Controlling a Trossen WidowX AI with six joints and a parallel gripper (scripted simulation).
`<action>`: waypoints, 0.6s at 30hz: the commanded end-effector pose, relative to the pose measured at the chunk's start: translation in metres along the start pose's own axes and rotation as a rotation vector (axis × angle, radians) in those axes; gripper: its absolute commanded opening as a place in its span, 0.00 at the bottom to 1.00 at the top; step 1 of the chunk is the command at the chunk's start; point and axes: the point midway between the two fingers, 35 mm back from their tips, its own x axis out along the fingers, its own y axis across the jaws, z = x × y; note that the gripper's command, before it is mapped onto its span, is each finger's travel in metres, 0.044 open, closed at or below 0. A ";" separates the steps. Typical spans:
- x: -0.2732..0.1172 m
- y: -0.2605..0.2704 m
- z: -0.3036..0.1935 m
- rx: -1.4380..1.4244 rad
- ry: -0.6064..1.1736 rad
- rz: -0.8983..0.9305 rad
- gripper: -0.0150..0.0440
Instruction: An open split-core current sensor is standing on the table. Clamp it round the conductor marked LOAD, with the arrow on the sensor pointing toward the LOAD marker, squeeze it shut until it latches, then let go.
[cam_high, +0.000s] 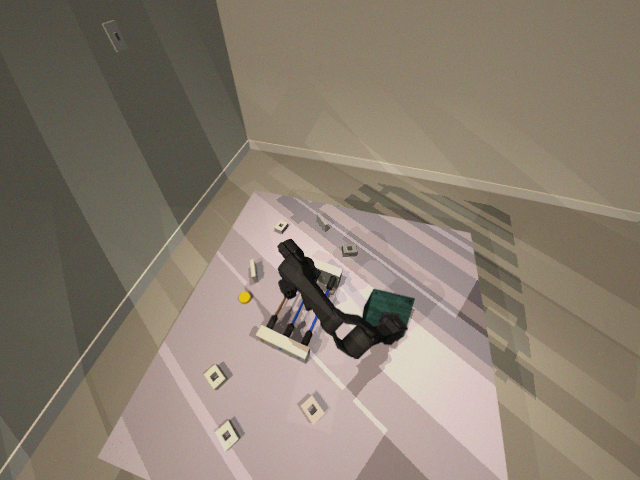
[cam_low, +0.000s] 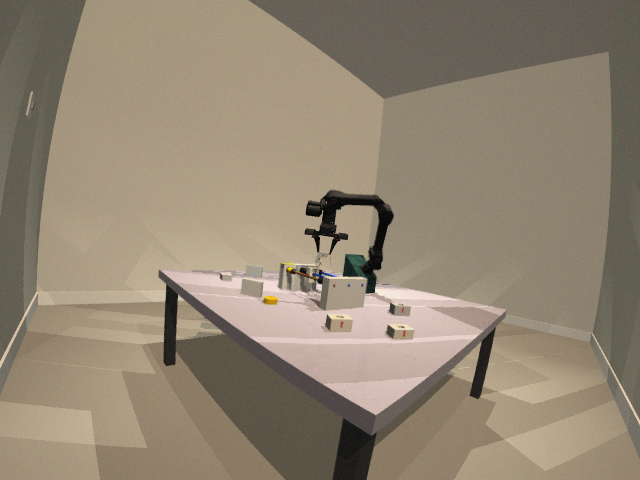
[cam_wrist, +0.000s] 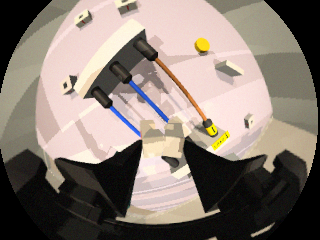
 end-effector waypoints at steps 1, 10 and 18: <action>0.000 -0.005 0.020 -0.139 -0.008 -0.003 0.25; 0.005 -0.013 0.056 -0.413 -0.013 -0.001 0.25; 0.014 -0.015 0.088 -0.657 -0.020 0.002 0.25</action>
